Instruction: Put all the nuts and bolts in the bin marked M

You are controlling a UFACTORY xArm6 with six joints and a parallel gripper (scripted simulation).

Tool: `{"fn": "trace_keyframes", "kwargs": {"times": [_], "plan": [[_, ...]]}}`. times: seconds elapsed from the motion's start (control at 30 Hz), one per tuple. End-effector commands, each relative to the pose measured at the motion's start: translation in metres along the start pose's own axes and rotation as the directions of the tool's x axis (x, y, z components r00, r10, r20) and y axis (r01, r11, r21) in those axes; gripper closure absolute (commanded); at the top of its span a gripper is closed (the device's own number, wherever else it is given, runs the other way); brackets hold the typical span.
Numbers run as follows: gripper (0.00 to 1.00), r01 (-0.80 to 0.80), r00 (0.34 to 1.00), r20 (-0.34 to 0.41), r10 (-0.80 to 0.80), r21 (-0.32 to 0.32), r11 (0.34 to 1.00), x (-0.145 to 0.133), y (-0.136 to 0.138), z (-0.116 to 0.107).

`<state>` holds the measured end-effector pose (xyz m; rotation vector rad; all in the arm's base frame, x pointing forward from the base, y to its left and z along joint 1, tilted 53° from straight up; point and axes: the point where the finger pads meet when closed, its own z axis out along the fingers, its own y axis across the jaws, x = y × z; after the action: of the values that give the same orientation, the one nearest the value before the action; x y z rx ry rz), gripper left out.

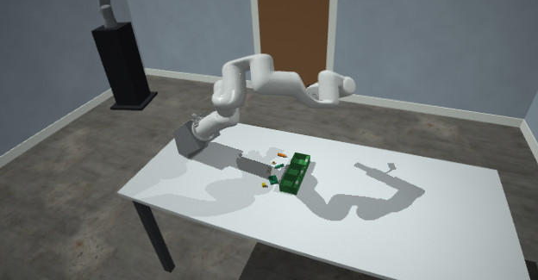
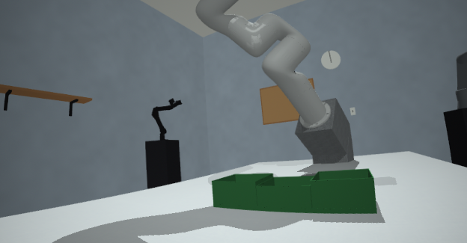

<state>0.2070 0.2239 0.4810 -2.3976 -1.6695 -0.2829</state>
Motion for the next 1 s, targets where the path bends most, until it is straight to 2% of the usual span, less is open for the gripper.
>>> {"fn": "trace_keyframes", "kwargs": {"times": [0.0,0.07,0.13,0.23,0.3,0.4,0.47,0.57,0.63,0.73,0.8,0.9,0.97], "plan": [[0.93,-0.06,0.997,0.039,0.062,-0.044,0.997,-0.018,-0.006,0.007],[0.93,-0.06,0.997,0.039,0.062,-0.044,0.997,-0.021,-0.006,0.008],[0.93,-0.114,0.99,0.068,0.12,-0.087,0.99,-0.036,-0.009,0.014],[0.93,-0.114,0.99,0.068,0.12,-0.087,0.99,-0.039,-0.009,0.015],[0.93,-0.165,0.98,0.09,0.178,-0.134,0.977,-0.054,-0.01,0.021],[0.93,-0.165,0.98,0.09,0.178,-0.134,0.977,-0.056,-0.01,0.022],[0.93,-0.215,0.966,0.103,0.236,-0.186,0.959,-0.072,-0.01,0.028],[0.93,-0.215,0.966,0.103,0.236,-0.186,0.959,-0.073,-0.01,0.029],[0.93,-0.261,0.95,0.106,0.293,-0.24,0.935,-0.089,-0.009,0.035],[0.93,-0.261,0.95,0.106,0.293,-0.24,0.935,-0.09,-0.009,0.035],[0.93,-0.306,0.932,0.101,0.348,-0.294,0.905,-0.105,-0.007,0.041],[0.93,-0.306,0.932,0.101,0.348,-0.294,0.905,-0.106,-0.007,0.041],[0.93,-0.349,0.913,0.085,0.4,-0.349,0.87,-0.121,-0.003,0.048]]}}
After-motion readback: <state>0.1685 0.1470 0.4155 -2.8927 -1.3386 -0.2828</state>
